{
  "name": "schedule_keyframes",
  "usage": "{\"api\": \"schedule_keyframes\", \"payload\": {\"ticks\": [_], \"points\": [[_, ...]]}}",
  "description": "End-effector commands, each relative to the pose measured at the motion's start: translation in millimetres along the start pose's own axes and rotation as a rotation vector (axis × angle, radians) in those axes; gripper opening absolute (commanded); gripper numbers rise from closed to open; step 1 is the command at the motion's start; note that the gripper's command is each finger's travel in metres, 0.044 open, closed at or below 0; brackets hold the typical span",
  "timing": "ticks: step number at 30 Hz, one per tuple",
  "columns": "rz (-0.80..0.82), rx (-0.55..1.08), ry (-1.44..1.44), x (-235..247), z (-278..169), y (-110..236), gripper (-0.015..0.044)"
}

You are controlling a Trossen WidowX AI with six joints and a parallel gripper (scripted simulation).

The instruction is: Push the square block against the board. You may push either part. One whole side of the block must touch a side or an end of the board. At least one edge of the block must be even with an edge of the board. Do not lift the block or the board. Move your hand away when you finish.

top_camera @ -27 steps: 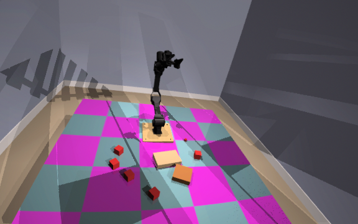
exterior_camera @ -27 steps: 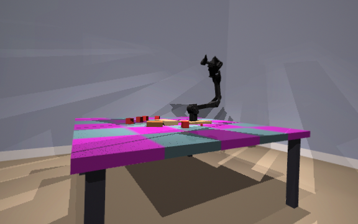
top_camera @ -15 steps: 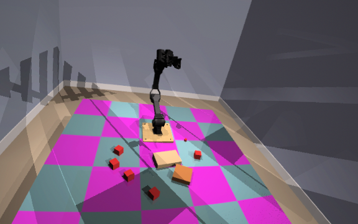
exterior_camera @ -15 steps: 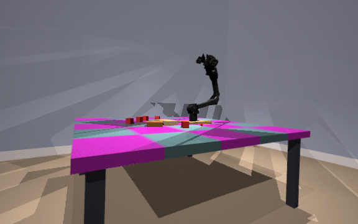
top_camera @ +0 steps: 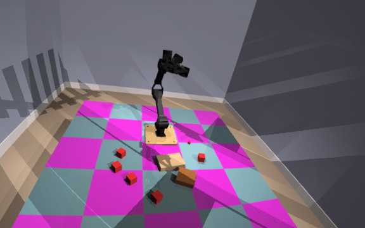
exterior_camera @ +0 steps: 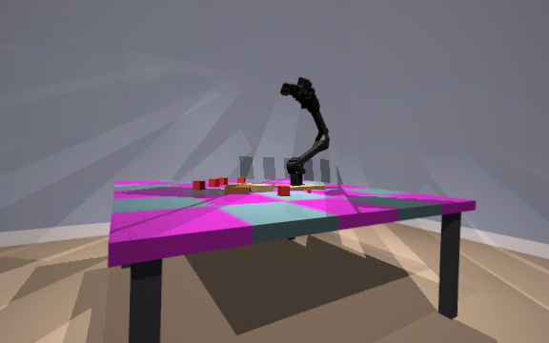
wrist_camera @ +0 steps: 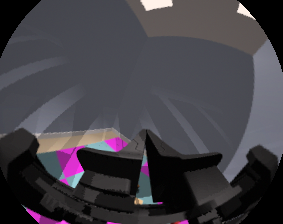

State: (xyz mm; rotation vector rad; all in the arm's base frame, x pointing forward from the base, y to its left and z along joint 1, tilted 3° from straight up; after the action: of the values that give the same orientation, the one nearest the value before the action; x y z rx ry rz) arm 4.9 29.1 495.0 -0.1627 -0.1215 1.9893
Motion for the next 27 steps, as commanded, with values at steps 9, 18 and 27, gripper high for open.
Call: {"api": "schedule_keyframes", "payload": {"ticks": [9, 18, 27], "points": [[0.006, 0.276, 0.044, -34.8, -43.3, -79.4, 0.0000], [0.033, 0.478, 0.090, -49.5, -88.3, -131.8, 0.0000], [0.098, 0.695, 0.184, -53.4, -139.3, -172.7, 0.0000]]}}
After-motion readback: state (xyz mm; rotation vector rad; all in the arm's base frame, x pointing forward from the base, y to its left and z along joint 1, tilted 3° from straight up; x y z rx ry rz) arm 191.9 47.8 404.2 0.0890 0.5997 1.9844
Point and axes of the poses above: the point midway between the two fingers, 35 mm back from their tips, its own y axis back along the fingers, its own x axis across the jaws, z = x × y, the point moved 8 cm from there along y, back along the fingers, and after that the axes turned 15 degrees about -y, right-handed, at the moved point
